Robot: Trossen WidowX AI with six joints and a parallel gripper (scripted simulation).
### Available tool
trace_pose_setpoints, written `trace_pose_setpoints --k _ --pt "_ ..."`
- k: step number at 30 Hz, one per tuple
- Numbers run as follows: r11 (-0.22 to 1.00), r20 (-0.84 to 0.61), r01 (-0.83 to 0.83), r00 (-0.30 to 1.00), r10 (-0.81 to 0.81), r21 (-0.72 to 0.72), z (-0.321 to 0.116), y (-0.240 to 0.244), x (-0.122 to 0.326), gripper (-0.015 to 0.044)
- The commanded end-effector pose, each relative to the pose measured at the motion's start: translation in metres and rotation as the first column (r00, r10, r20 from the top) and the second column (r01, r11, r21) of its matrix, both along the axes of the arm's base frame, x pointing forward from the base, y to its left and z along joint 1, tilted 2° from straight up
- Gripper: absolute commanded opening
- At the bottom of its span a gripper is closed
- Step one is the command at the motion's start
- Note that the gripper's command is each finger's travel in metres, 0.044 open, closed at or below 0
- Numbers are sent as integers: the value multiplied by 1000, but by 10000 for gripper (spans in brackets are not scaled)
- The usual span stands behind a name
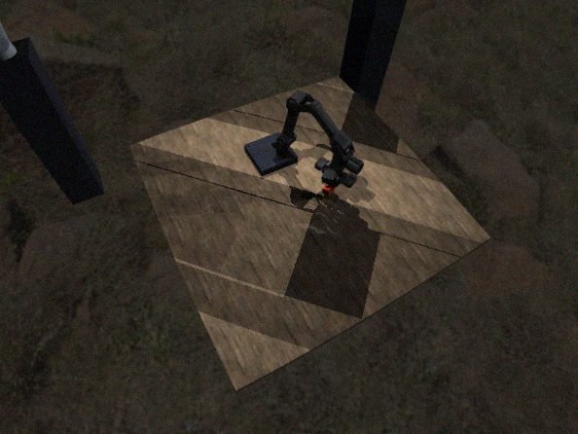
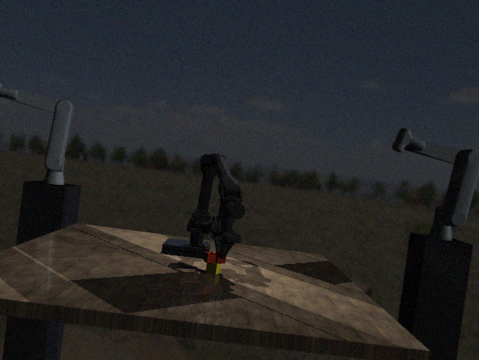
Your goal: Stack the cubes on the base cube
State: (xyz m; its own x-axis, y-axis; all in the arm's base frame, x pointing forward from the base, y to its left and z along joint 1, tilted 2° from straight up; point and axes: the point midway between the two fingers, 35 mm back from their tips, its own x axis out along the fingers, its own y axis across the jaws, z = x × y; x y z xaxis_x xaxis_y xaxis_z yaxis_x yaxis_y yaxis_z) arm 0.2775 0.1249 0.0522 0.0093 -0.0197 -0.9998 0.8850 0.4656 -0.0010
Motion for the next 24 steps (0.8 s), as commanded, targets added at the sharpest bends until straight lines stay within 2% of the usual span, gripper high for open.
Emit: trace_pose_setpoints --k 1,24 --pt "1000 -1 1 1000 -1 4 1 1 0 205" --pt "1000 0 0 1000 0 0 44 1 0 205"
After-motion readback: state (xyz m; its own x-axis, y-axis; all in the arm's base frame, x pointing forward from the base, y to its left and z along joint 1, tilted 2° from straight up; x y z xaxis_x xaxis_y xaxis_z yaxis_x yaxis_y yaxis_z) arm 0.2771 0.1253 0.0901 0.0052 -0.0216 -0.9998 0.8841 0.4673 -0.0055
